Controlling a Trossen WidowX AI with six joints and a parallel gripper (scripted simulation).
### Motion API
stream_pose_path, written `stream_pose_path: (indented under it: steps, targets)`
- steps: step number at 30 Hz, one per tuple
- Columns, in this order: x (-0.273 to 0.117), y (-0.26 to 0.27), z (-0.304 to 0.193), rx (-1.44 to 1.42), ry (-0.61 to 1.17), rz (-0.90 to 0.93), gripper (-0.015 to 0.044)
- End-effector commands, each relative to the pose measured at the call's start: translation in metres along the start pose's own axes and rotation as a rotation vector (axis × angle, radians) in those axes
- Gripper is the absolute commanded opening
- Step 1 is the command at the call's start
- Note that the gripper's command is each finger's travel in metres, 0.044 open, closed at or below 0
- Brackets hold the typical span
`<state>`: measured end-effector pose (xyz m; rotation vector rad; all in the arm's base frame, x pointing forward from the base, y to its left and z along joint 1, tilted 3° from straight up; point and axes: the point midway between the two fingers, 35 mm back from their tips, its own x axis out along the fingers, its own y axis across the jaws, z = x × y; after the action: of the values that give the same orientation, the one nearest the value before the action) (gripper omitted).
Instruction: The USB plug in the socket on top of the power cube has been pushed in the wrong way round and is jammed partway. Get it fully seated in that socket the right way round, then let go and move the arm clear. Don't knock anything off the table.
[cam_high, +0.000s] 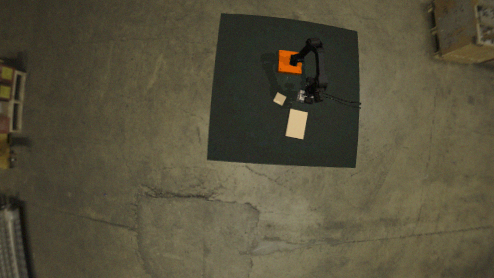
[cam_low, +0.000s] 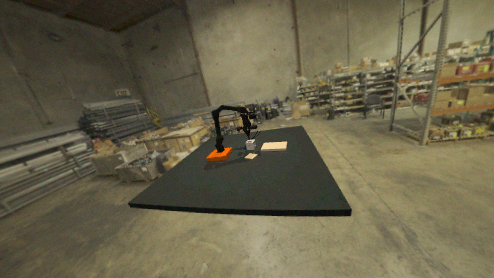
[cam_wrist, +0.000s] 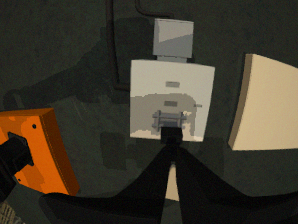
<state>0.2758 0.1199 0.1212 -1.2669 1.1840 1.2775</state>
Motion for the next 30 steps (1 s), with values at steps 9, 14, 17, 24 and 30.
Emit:
stream_pose_path:
  steps: [9,14,17,24,30]
  targets:
    - [0.0033,-0.0003,-0.0008,0.006,0.010,0.004,0.0000]
    - [0.0039,-0.0004,-0.0010,0.008,0.013,0.004,0.0000]
    - [0.0042,-0.0004,-0.0011,0.009,0.014,0.004,0.0000]
    - [0.0051,-0.0004,-0.0014,0.012,0.017,0.004,0.0000]
    - [0.0058,-0.0004,-0.0017,0.014,0.020,0.005,0.0000]
